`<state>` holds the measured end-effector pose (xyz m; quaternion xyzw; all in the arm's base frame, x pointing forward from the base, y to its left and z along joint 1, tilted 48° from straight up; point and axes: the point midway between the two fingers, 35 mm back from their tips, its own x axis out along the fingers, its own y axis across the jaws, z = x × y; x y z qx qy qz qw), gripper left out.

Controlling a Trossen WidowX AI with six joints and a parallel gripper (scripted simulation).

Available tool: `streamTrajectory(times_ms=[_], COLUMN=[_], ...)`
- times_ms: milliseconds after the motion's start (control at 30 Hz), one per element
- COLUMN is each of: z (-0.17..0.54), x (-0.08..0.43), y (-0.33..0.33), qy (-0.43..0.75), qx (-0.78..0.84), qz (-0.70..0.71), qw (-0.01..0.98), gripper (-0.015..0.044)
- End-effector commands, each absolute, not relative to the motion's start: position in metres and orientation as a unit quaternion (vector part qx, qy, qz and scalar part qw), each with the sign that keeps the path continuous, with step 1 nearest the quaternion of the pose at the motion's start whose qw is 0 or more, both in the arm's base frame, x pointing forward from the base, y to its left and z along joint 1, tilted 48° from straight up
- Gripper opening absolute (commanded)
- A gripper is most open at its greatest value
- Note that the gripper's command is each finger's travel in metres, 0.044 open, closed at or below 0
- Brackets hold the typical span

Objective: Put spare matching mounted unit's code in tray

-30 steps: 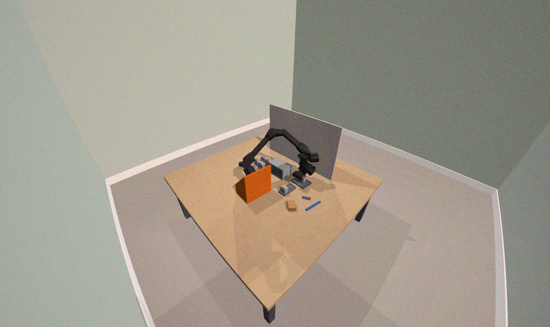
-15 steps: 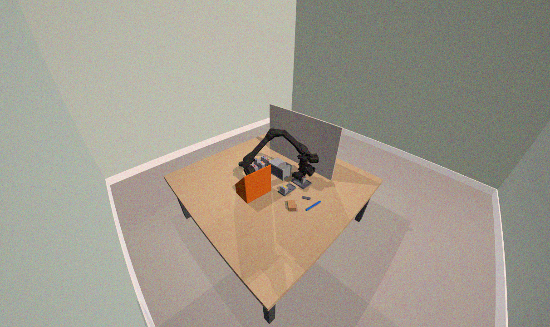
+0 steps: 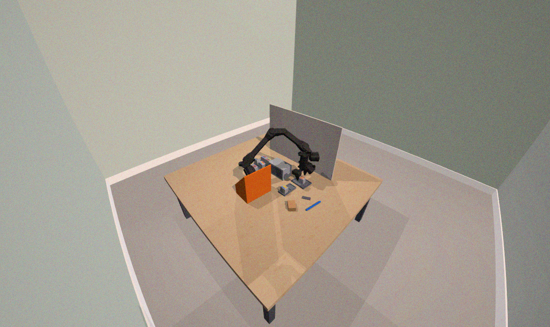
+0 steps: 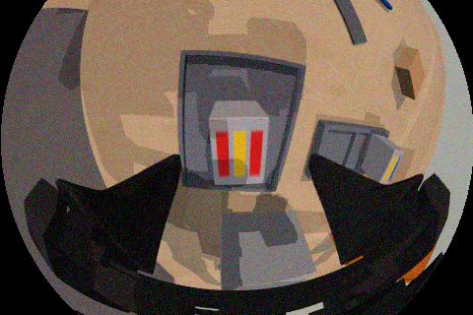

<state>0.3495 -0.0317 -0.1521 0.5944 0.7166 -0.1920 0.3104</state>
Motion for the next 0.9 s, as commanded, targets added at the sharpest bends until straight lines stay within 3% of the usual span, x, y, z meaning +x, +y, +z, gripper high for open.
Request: streamTrajectory(times_ms=[0,867], z=[-0.106,-0.100], x=[0.358,0.360], y=[-0.084,-0.095], qy=[0.705,0.695], qx=[0.602,0.611], qz=[-0.191,-0.192], qw=[0.324,0.327], gripper=[0.0440,0.0440])
